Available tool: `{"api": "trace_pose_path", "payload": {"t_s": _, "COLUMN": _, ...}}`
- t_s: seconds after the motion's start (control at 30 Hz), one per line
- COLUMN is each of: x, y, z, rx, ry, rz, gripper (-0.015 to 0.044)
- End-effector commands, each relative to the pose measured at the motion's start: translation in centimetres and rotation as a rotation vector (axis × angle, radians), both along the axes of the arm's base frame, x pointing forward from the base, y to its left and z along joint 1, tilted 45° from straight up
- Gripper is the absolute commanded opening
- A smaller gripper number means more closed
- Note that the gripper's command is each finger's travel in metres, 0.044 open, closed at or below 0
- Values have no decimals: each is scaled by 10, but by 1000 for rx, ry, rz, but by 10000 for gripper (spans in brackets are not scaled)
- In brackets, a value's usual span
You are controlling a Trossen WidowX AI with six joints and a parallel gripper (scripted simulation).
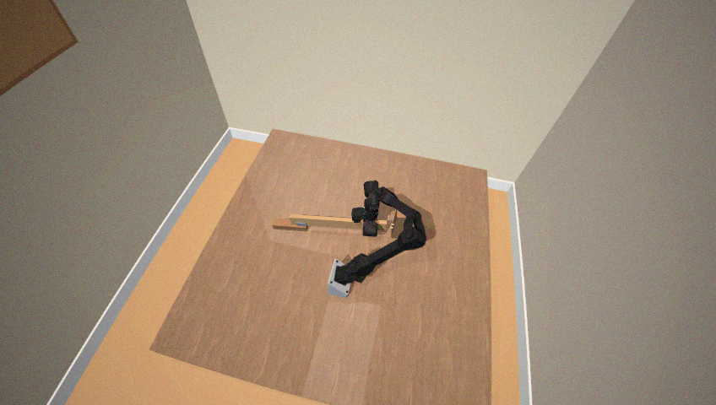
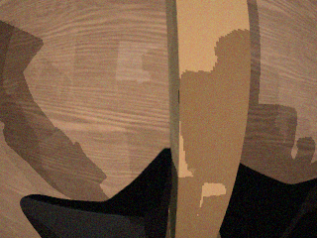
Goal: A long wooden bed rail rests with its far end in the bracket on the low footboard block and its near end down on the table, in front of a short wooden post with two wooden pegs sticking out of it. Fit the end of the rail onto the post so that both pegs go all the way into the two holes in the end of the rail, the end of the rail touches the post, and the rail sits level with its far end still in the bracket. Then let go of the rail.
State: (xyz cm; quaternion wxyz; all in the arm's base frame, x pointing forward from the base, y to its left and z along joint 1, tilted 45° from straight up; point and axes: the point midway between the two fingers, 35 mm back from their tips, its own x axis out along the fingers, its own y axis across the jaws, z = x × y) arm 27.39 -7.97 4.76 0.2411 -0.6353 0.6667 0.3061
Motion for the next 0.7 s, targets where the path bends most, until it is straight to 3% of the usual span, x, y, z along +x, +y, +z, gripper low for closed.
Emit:
{"api": "trace_pose_path", "payload": {"t_s": 0.0, "x": 1, "y": -1, "z": 2, "rx": -1, "ry": 0, "rz": 4, "gripper": 0}}
{"api": "trace_pose_path", "payload": {"t_s": 0.67, "x": 1, "y": -5, "z": 7, "rx": -1, "ry": 0, "rz": 4, "gripper": 0}}
